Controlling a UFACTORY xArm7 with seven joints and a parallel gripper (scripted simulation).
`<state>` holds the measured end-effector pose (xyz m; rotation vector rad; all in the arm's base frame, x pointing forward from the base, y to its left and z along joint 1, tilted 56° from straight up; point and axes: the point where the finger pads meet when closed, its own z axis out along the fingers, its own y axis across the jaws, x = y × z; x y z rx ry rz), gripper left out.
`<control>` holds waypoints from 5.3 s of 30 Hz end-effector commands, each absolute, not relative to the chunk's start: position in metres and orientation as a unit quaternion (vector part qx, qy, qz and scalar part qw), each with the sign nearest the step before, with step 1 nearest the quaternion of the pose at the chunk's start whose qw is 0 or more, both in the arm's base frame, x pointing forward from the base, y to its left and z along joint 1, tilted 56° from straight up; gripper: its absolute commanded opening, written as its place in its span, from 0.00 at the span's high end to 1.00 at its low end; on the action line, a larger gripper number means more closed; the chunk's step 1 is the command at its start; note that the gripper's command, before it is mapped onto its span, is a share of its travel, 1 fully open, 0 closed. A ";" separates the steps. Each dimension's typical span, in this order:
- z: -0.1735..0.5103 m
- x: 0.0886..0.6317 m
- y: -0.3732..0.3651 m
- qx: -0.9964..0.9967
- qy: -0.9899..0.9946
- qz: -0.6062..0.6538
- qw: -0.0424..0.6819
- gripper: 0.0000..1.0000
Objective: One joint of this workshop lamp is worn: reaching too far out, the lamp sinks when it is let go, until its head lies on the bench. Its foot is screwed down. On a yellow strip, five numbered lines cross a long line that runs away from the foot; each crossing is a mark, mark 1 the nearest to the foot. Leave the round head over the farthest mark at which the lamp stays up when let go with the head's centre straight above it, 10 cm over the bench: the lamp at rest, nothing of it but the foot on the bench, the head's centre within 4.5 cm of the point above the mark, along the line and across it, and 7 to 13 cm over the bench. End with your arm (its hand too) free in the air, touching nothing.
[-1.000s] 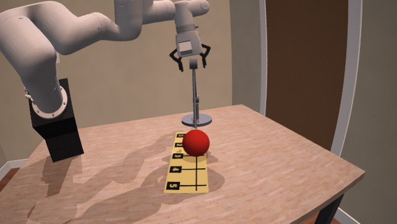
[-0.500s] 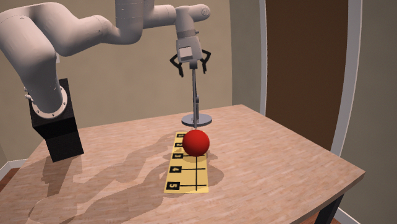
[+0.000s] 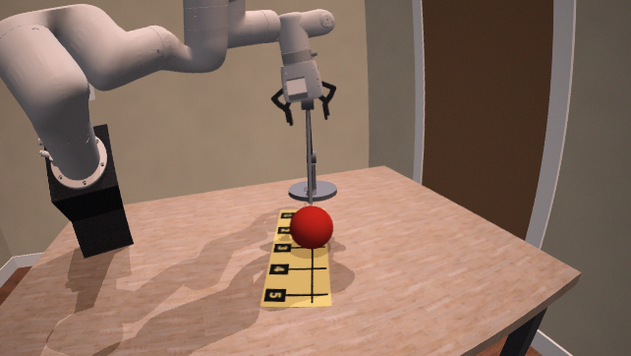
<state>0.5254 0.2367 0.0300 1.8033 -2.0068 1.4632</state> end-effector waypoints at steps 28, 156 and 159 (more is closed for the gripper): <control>0.031 0.525 0.238 0.588 -0.653 0.477 0.035 1.00; 0.019 0.529 0.314 0.584 -0.657 0.475 0.044 1.00; 0.018 0.529 0.317 0.586 -0.656 0.474 0.040 1.00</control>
